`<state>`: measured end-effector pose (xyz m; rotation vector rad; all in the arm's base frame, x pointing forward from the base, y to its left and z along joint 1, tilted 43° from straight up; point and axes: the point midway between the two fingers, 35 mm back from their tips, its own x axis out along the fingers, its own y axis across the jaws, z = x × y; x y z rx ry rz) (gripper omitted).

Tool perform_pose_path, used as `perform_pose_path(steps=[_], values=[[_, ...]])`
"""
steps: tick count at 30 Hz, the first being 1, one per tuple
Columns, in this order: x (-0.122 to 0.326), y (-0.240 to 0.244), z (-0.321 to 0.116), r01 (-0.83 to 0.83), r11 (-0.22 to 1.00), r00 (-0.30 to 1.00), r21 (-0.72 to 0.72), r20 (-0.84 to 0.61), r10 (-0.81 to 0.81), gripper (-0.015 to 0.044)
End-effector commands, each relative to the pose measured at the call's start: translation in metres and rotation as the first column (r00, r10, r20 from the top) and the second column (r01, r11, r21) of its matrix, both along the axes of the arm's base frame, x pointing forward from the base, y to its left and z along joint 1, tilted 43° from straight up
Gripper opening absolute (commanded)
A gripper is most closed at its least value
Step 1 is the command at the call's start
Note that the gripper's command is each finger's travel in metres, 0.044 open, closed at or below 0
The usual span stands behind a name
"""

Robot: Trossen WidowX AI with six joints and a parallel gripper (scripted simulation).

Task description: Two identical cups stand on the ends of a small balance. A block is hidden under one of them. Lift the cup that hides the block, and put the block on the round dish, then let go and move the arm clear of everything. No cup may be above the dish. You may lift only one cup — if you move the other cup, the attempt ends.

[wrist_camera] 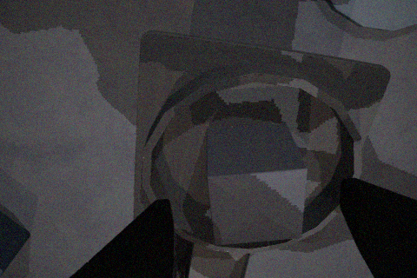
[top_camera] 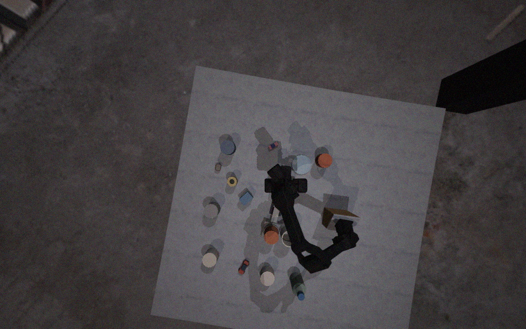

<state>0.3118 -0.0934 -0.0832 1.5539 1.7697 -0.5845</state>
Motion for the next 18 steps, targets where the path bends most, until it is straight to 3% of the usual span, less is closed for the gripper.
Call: perform_pose_path(steps=[1, 12, 18], values=[[-0.001, 0.007, -0.005, 0.002, 1.000, 1.000, 0.007, -0.005, -0.002, 0.0260], [-0.002, 0.017, -0.016, 0.002, 1.000, 1.000, 0.008, -0.004, -0.002, 0.0260], [-0.002, 0.017, -0.016, 0.002, 1.000, 1.000, 0.008, -0.004, -0.002, 0.0122]])
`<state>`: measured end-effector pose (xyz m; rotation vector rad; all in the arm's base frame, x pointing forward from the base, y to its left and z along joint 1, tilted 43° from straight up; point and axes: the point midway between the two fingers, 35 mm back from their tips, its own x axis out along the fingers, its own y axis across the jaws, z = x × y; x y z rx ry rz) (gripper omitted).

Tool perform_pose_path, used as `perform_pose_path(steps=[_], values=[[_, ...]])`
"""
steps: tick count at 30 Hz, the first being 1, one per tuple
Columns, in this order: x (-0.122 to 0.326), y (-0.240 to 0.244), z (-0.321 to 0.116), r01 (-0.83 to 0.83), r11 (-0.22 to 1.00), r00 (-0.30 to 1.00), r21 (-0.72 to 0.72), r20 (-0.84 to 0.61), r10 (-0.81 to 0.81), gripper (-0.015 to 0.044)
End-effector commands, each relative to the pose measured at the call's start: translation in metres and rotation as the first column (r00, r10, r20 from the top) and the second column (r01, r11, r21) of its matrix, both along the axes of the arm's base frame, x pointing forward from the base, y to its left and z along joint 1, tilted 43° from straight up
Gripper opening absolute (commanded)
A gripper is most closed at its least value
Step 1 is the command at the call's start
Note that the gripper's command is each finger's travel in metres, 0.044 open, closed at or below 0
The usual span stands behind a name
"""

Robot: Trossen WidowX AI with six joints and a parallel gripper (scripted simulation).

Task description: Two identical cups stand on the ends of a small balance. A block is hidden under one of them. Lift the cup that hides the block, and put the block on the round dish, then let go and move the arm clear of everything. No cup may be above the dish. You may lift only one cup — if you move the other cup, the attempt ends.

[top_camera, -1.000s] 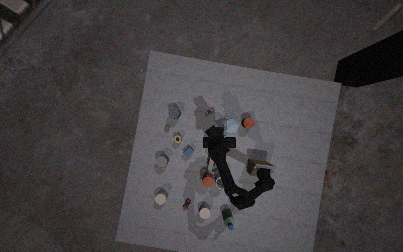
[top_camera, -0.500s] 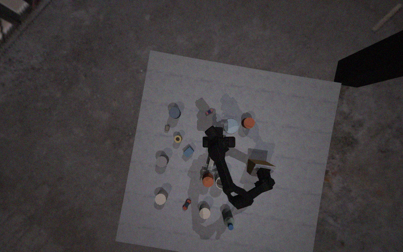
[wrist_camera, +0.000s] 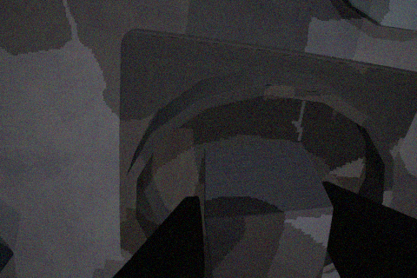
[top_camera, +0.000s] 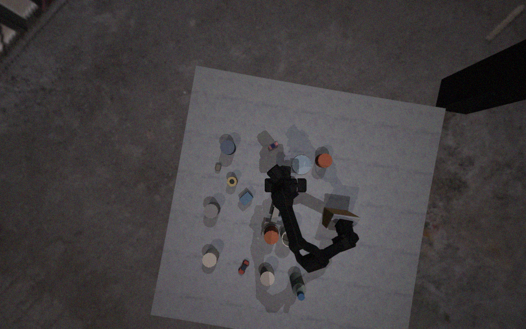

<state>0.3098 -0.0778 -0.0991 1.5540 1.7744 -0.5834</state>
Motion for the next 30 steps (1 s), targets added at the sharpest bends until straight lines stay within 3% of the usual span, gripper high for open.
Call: perform_pose_path(steps=[1, 5, 9, 23, 30], values=[[0.000, 0.001, -0.001, 0.004, 1.000, 1.000, 0.005, -0.002, -0.004, 0.0115], [0.000, 0.001, -0.001, 0.004, 1.000, 1.000, 0.005, -0.002, -0.004, 0.0089], [0.001, -0.005, 0.006, 0.004, 1.000, 1.000, 0.004, -0.002, -0.004, 0.0000], [0.003, -0.062, 0.069, 0.004, 1.000, 1.000, 0.001, -0.004, -0.004, 0.0000], [-0.007, -0.070, 0.045, 0.005, 1.000, 1.000, -0.002, -0.003, -0.005, 0.0000]])
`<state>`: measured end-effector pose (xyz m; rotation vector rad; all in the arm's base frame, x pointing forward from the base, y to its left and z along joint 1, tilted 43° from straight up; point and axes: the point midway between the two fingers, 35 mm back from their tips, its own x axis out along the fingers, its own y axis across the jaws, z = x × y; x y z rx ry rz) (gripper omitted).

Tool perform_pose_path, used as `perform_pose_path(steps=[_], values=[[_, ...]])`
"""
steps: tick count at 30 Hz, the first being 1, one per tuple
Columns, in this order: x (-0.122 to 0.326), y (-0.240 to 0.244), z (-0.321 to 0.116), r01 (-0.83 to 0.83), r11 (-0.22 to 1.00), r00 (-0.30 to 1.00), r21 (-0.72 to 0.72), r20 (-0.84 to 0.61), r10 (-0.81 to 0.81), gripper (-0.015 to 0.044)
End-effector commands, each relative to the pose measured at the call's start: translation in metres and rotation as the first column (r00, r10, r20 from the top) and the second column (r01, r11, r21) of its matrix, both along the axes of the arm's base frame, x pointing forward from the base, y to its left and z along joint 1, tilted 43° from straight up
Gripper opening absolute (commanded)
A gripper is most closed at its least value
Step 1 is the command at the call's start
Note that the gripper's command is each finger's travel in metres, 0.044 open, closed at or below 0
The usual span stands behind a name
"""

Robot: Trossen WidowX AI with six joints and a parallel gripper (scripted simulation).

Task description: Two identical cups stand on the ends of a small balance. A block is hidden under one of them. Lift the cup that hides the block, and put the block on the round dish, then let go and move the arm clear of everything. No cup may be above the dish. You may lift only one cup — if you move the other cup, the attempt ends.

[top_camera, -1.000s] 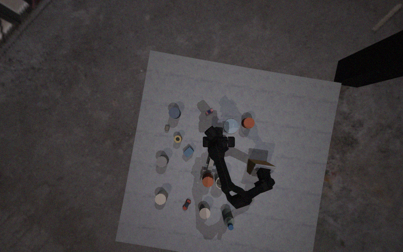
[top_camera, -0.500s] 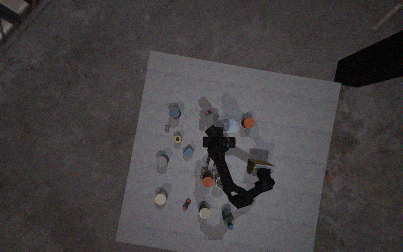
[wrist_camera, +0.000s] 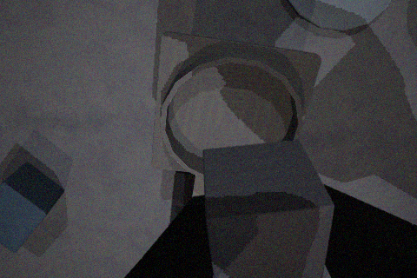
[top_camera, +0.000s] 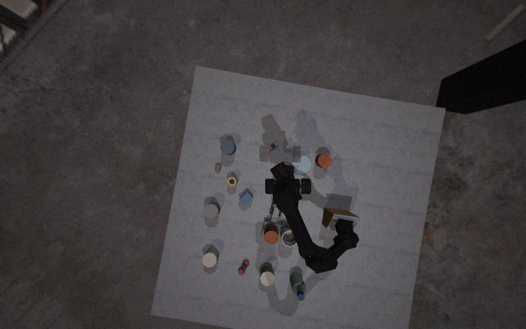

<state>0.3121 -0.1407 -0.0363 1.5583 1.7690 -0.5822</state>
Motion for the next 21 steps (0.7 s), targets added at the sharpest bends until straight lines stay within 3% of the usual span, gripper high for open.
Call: perform_pose_path(steps=[1, 13, 21], values=[[-0.013, -0.010, -0.027, 0.001, 1.000, 1.000, -0.003, -0.007, -0.001, 0.0000], [-0.079, -0.021, -0.135, 0.000, 1.000, 1.000, -0.007, -0.008, 0.000, 0.0000], [-0.083, -0.015, -0.146, 0.000, 1.000, 1.000, -0.006, -0.008, 0.000, 0.0000]])
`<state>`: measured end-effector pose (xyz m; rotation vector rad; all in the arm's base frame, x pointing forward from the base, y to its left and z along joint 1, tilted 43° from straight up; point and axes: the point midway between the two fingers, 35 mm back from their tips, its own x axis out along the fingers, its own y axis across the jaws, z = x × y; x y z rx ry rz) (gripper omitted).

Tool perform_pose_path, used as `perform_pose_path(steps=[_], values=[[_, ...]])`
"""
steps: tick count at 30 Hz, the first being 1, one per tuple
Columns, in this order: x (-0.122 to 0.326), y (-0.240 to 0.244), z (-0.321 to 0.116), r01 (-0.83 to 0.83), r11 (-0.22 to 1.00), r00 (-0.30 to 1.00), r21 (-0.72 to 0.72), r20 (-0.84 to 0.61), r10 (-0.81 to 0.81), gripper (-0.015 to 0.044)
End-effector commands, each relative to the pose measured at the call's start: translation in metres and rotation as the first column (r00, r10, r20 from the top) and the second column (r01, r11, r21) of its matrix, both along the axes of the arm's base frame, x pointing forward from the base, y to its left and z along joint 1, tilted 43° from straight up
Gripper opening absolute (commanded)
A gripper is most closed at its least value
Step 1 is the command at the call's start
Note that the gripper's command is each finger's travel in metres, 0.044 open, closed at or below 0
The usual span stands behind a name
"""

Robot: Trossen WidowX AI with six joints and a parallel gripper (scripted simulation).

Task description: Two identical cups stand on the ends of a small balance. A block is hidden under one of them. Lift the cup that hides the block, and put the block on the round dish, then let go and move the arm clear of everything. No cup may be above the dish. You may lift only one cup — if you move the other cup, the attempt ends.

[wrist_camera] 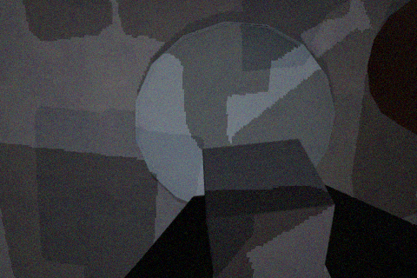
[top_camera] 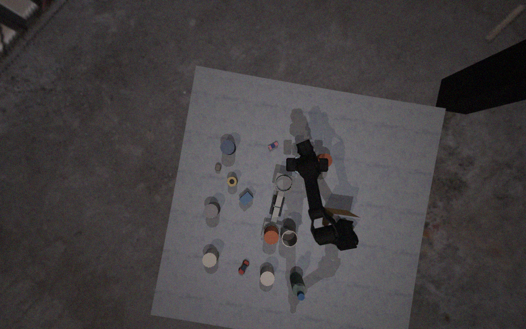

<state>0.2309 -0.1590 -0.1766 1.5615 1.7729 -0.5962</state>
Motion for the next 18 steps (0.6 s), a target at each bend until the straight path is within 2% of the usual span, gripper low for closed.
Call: perform_pose_path(steps=[1, 6, 18], values=[[-0.001, 0.006, -0.009, -0.005, 1.000, 1.000, -0.004, 0.003, 0.005, 0.0000], [-0.003, 0.025, -0.030, -0.005, 1.000, 1.000, -0.003, 0.004, 0.005, 0.0000], [-0.003, 0.032, -0.037, -0.005, 1.000, 1.000, -0.002, 0.004, 0.005, 0.0000]])
